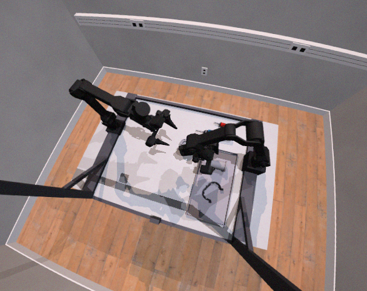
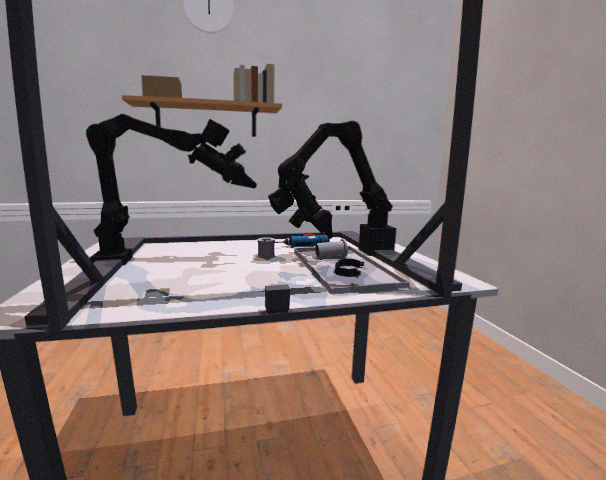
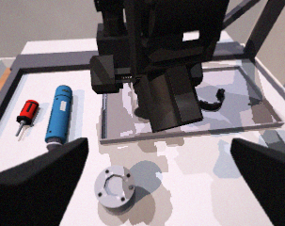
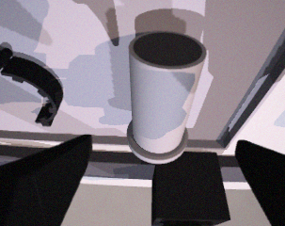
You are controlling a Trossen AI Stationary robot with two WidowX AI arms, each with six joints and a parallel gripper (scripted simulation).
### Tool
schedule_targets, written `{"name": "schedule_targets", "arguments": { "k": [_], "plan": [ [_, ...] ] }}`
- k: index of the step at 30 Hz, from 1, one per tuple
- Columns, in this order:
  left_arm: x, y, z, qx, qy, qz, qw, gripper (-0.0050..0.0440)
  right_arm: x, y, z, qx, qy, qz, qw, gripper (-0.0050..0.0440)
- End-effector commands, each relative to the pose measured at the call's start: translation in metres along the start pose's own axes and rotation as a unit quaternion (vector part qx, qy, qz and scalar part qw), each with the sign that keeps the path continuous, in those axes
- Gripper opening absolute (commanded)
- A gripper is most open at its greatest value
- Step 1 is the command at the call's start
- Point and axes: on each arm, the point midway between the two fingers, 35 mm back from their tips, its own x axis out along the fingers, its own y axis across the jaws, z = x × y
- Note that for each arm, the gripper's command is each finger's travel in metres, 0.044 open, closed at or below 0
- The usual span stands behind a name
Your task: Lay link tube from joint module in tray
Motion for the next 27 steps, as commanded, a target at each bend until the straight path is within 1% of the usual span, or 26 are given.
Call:
{"name": "schedule_targets", "arguments": {
  "k": [1,2,4,10,15,17,22,27],
  "plan": [
    [-0.006,0.0,0.01,-0.001,-0.014,0.001,1.0,0.044,-0.013,0.0,-0.002,-0.006,-0.021,0.0,1.0,0.044],
    [-0.006,0.0,0.01,-0.001,-0.014,0.001,1.0,0.044,-0.011,-0.001,-0.004,-0.008,-0.023,-0.001,1.0,0.044],
    [-0.006,0.0,0.01,-0.001,-0.014,0.001,1.0,0.044,-0.011,0.0,-0.008,-0.015,-0.043,-0.003,0.999,0.044],
    [-0.006,0.0,0.01,-0.001,-0.014,0.001,1.0,0.044,-0.013,-0.004,-0.025,-0.044,-0.139,-0.006,0.989,0.044],
    [-0.006,0.0,0.01,-0.001,-0.014,0.001,1.0,0.044,-0.013,-0.006,-0.039,-0.067,-0.216,-0.009,0.974,0.044],
    [-0.006,0.0,0.01,-0.001,-0.014,0.001,1.0,0.044,-0.013,-0.006,-0.039,-0.067,-0.216,-0.009,0.974,0.044],
    [-0.006,0.0,0.01,-0.001,-0.014,0.001,1.0,0.044,-0.013,-0.01,-0.053,-0.09,-0.292,-0.012,0.952,0.044],
    [-0.006,0.0,0.01,-0.001,-0.014,0.001,1.0,0.044,-0.011,-0.013,-0.065,-0.108,-0.354,-0.015,0.929,0.044]
  ]
}}
